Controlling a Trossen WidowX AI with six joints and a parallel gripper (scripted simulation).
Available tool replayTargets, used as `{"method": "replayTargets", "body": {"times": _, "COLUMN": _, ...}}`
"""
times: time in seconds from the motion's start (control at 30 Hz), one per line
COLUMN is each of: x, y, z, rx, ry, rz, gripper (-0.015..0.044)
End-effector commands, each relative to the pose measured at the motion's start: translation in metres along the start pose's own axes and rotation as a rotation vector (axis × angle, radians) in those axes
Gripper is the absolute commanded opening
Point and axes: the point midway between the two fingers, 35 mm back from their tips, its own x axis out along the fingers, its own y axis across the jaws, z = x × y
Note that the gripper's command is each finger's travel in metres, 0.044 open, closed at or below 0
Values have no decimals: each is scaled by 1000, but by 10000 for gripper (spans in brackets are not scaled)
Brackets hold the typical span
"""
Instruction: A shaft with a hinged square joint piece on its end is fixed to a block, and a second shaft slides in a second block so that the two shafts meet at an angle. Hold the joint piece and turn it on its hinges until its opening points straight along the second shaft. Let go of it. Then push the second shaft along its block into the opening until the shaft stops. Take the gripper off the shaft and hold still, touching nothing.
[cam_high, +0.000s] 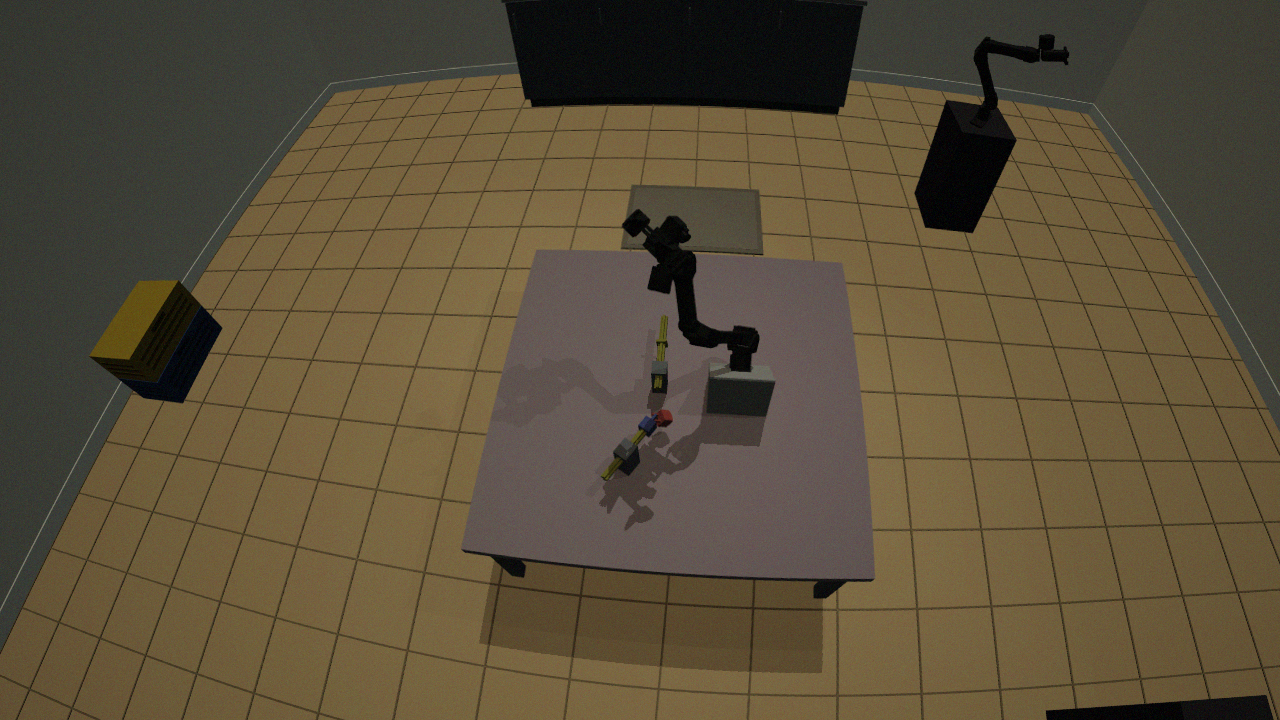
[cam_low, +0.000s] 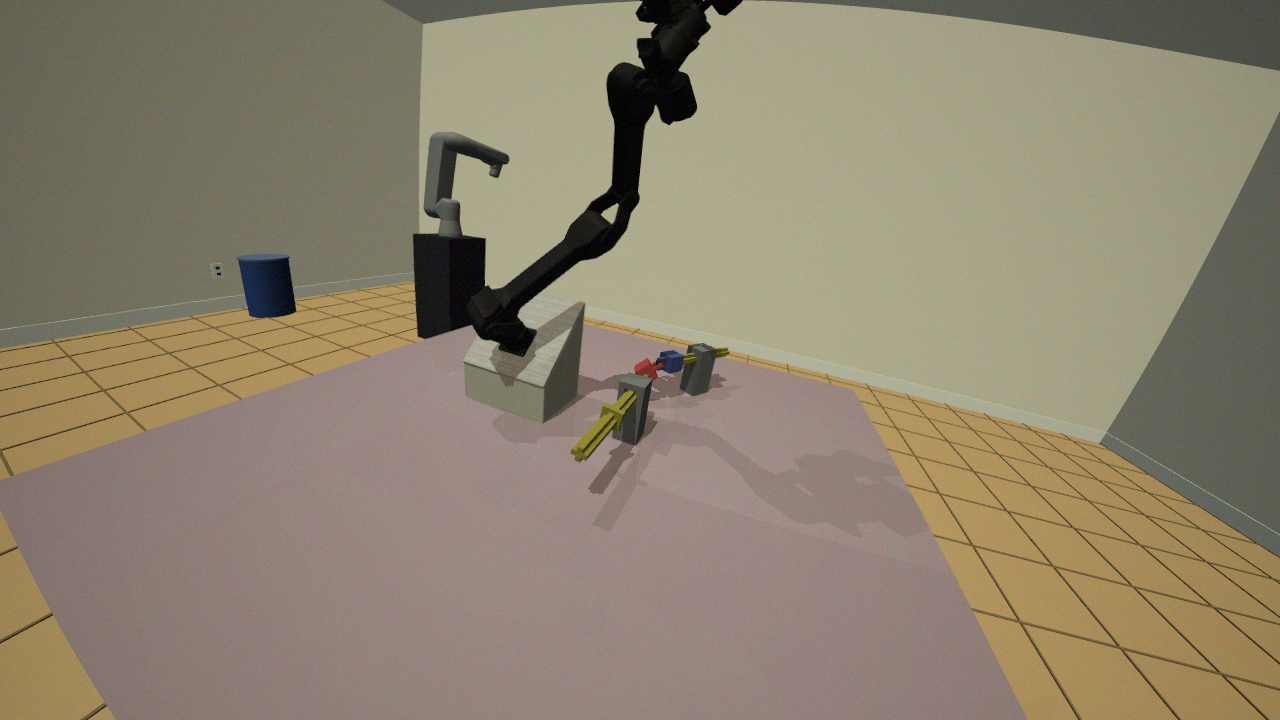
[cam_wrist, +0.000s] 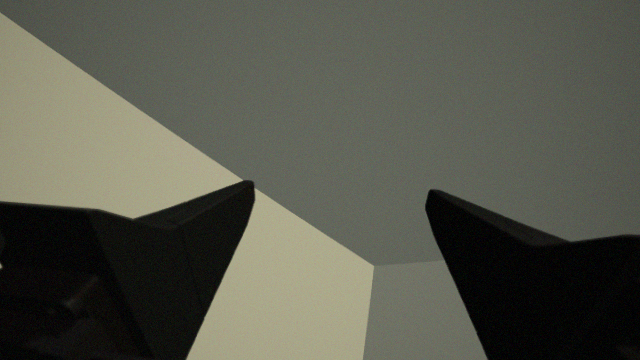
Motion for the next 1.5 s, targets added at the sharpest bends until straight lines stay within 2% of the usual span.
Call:
{"method": "replayTargets", "body": {"times": 0.0, "x": 0, "y": 0, "z": 0, "rx": 0, "ry": 0, "rz": 0, "gripper": 426}}
{"method": "replayTargets", "body": {"times": 0.1, "x": 0, "y": 1, "z": 9, "rx": -6, "ry": -19, "rz": -1, "gripper": 440}}
{"method": "replayTargets", "body": {"times": 0.33, "x": -8, "y": 10, "z": 98, "rx": -67, "ry": -207, "rz": -22, "gripper": 440}}
{"method": "replayTargets", "body": {"times": 0.6, "x": -36, "y": 12, "z": 196, "rx": -136, "ry": -423, "rz": -79, "gripper": 440}}
{"method": "replayTargets", "body": {"times": 1.1, "x": -136, "y": -5, "z": 350, "rx": -145, "ry": -820, "rz": -255, "gripper": 440}}
{"method": "replayTargets", "body": {"times": 1.37, "x": -205, "y": -24, "z": 410, "rx": -126, "ry": -1010, "rz": -363, "gripper": 440}}
{"method": "replayTargets", "body": {"times": 1.47, "x": -217, "y": -30, "z": 417, "rx": -142, "ry": -1029, "rz": -415, "gripper": 440}}
